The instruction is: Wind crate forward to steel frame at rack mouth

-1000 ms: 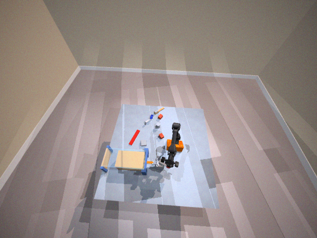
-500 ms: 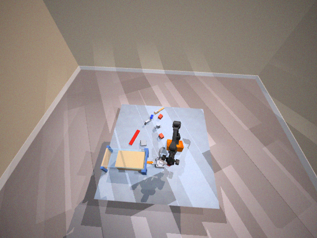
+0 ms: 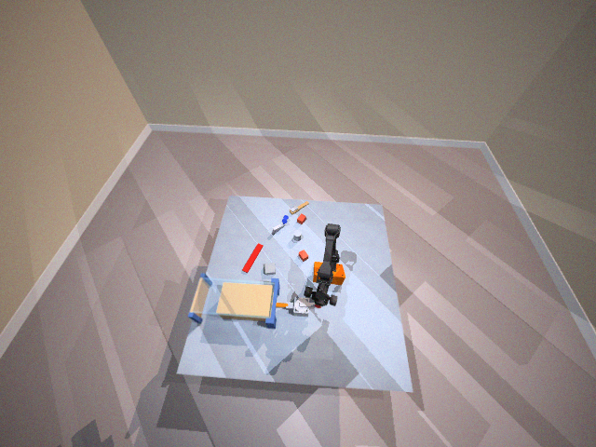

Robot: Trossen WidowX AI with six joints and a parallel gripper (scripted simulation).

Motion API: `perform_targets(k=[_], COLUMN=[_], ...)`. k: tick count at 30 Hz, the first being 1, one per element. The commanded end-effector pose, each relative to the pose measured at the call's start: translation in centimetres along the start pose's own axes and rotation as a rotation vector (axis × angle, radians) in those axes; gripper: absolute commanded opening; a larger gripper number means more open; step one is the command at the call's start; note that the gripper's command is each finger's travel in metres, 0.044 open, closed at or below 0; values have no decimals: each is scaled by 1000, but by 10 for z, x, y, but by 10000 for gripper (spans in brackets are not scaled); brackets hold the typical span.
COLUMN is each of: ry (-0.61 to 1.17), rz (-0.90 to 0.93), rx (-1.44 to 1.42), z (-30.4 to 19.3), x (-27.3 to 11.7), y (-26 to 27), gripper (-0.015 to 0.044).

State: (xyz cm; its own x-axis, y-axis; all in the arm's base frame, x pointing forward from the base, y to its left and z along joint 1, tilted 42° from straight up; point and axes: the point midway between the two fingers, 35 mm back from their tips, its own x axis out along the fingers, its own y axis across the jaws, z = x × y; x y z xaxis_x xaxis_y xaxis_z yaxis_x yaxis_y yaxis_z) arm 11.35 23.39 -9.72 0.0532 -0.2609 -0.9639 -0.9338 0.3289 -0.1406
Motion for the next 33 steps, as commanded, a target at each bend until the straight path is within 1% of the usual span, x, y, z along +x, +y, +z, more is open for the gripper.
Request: perform_targets(k=[1,5,33], ry=[28,29,32], rz=[-9,-9,-12], rx=[-5,-5,-5], z=[-20,-30,-54], x=[-4,-10,-22], y=[-9,-16,-49], gripper=[0,0,0])
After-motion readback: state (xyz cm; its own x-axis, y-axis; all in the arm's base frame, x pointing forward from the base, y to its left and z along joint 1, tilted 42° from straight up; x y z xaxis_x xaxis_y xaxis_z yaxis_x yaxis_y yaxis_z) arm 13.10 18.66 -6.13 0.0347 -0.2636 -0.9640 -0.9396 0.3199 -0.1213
